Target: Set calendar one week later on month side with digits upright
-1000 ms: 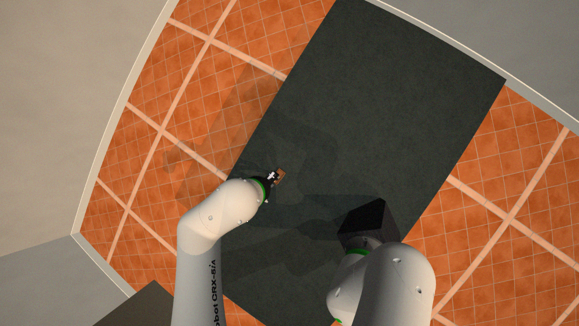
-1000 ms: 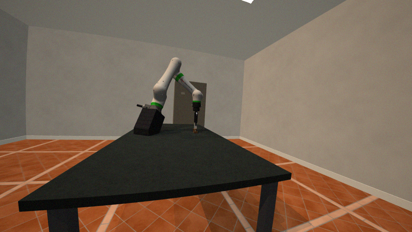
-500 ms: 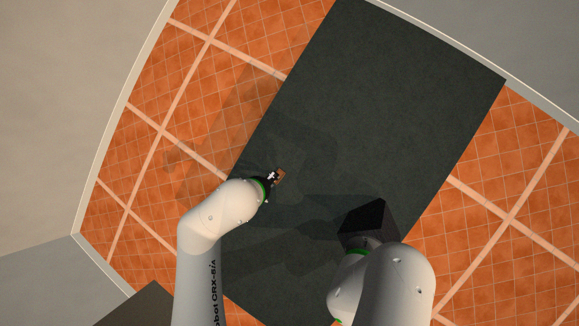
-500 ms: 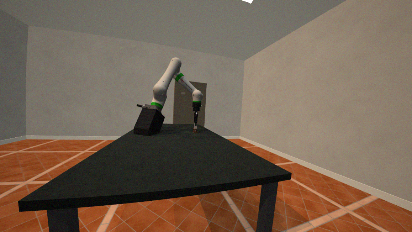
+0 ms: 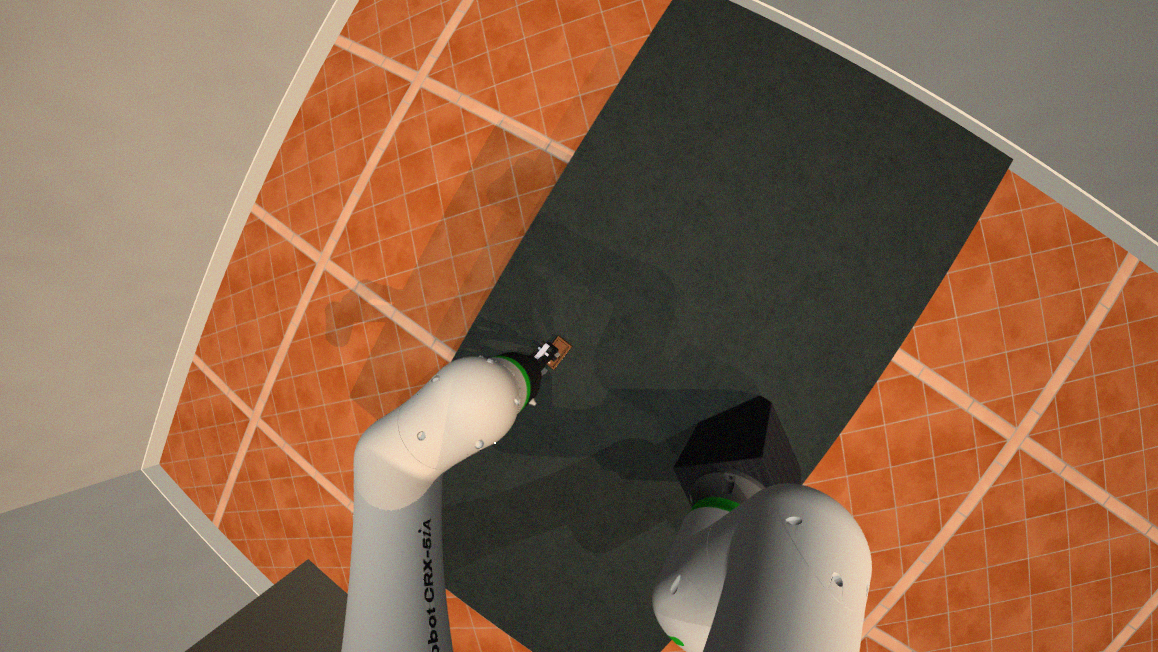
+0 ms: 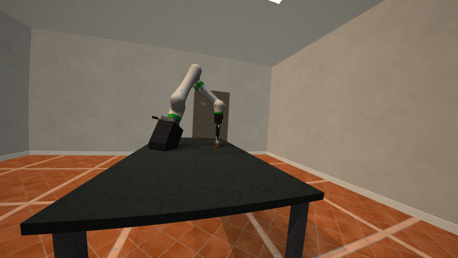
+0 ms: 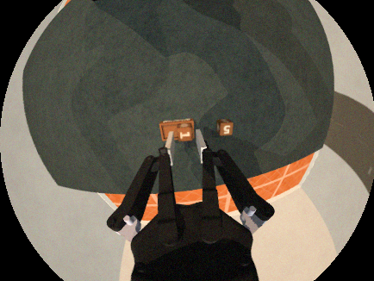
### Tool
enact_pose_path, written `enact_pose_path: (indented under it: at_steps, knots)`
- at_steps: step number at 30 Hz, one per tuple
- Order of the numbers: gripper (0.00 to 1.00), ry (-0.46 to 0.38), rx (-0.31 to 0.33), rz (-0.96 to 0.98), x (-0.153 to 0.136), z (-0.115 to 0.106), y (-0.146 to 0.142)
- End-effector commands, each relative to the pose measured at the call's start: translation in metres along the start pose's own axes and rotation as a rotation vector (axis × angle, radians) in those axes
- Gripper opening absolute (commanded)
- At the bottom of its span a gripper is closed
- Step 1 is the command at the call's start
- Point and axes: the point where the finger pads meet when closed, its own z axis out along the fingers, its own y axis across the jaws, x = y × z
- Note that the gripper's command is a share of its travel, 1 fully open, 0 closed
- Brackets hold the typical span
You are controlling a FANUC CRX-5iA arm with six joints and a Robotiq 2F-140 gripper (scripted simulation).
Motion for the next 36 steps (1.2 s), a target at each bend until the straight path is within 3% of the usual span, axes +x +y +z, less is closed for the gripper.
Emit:
enact_pose_path:
  at_steps: [1,36]
  knots:
    - [0.28,0.0,0.0,0.0,0.0,0.0,0.0]
    - [0.28,0.0,0.0,0.0,0.0,0.028,0.0]
